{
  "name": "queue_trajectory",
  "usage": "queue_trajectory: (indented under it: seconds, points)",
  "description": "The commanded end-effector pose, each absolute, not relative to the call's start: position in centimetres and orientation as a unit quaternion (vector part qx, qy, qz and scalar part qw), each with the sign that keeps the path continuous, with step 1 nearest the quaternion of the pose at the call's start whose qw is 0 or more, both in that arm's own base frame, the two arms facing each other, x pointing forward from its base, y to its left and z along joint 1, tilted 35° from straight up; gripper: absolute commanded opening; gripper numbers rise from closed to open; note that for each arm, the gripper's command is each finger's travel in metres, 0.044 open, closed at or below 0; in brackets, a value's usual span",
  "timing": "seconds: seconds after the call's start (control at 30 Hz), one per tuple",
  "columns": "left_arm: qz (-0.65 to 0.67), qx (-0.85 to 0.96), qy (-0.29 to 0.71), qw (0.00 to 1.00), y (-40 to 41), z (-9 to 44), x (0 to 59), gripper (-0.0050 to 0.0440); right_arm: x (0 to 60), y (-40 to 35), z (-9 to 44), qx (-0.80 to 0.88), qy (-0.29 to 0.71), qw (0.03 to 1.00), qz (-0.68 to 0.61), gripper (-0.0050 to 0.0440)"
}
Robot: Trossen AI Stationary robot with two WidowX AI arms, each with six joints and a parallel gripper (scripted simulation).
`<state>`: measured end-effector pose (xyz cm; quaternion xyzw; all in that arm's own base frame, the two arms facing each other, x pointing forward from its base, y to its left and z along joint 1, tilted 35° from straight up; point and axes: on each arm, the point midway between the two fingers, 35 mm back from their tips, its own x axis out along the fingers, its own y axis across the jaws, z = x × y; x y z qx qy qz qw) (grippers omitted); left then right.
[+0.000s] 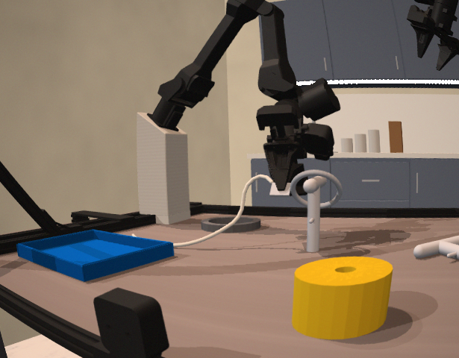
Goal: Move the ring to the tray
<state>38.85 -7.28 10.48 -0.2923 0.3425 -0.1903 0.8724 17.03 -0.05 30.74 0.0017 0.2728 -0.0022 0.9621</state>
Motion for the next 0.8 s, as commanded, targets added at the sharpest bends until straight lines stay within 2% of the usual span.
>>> queue_trajectory:
  seconds: [0.0, 0.77]
  points:
    - [-0.198, -0.295, 0.343, 0.869, -7.0, 10.1, 38.8, 0.0000, 17.0, 0.0, 30.7, 0.000, 0.273, 0.962, 0.000, 0.0400]
    - [-0.242, -0.315, 0.330, 0.856, -5.6, 9.7, 38.5, 0.0000, 17.0, 0.0, 30.7, 0.000, 0.273, 0.962, 0.000, 0.0400]
